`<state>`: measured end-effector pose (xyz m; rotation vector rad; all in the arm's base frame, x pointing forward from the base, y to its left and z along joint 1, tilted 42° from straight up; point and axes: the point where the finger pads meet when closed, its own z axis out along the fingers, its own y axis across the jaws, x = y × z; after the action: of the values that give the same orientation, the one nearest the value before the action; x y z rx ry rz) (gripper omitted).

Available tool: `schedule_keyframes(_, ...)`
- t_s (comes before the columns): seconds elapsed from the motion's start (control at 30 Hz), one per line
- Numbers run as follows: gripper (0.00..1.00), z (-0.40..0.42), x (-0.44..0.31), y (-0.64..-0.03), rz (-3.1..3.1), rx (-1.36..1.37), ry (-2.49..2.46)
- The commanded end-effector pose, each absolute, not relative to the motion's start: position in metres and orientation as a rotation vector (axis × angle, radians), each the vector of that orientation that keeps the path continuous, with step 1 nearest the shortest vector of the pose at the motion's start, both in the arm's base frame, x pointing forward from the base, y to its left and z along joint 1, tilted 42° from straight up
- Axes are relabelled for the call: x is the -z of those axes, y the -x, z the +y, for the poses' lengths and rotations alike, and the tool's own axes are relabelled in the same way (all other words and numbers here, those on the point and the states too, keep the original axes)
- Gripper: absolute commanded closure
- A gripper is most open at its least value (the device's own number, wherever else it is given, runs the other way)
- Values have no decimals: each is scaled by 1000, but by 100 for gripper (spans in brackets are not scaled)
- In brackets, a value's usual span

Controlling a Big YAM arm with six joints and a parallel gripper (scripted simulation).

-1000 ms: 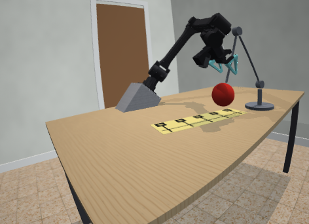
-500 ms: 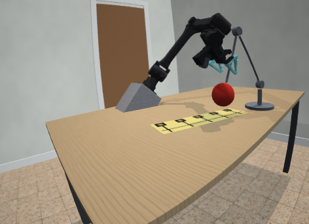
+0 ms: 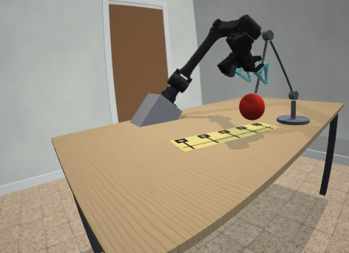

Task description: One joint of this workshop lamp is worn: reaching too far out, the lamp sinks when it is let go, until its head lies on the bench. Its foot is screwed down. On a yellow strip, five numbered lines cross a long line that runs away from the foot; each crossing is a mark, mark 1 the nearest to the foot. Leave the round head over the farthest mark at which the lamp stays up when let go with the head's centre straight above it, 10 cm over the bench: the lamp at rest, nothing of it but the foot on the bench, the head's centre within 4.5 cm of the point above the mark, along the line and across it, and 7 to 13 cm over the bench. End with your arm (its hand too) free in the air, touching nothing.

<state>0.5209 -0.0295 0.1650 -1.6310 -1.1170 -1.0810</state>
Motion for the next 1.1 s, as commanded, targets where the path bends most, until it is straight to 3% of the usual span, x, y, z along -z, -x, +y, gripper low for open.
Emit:
schedule_keyframes(0.0,0,-32,-168,-522,-1121,1091,1634)
schedule_keyframes(1.07,0,-134,-182,-497,-1102,1097,1704)
